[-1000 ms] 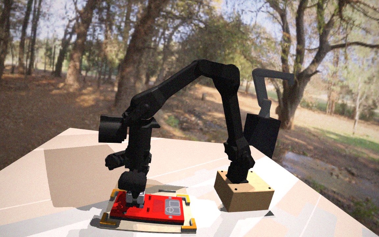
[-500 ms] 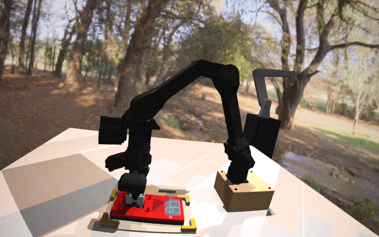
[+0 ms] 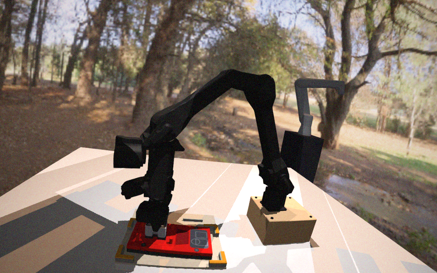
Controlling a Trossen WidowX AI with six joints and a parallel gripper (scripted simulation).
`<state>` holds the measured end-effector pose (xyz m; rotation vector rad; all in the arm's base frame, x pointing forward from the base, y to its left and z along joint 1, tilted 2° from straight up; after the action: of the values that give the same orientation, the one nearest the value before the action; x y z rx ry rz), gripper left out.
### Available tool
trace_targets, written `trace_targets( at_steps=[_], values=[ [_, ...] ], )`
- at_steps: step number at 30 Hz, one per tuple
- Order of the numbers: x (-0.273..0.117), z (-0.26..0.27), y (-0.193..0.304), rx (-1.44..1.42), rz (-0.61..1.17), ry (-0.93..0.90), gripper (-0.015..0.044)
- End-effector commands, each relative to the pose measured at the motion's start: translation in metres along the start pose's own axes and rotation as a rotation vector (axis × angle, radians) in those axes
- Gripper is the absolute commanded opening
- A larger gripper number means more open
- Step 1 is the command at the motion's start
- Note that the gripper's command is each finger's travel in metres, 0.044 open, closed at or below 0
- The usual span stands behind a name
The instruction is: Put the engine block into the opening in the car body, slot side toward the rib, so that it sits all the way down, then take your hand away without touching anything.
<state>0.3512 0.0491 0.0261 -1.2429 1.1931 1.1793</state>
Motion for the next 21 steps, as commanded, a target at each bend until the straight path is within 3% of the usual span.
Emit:
trace_targets(
  at_steps=[1, 21],
  values=[
    [0.0008, -0.0006, -0.0005, -0.001, -0.003, 0.004, 0.0158],
    [0.0063, -0.0006, -0.0005, -0.005, -0.003, 0.004, 0.0158]
  ],
)
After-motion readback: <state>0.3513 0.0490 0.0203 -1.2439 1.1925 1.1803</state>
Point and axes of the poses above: the point midway between the two fingers, 35 mm back from their tips, its own x axis out along the fingers, its own z axis across the jaws, y = z × x, the point moved 1 cm from there along -x, back along the fingers, and after that the axes turned 10 degrees about -x, right-handed, at the moved point
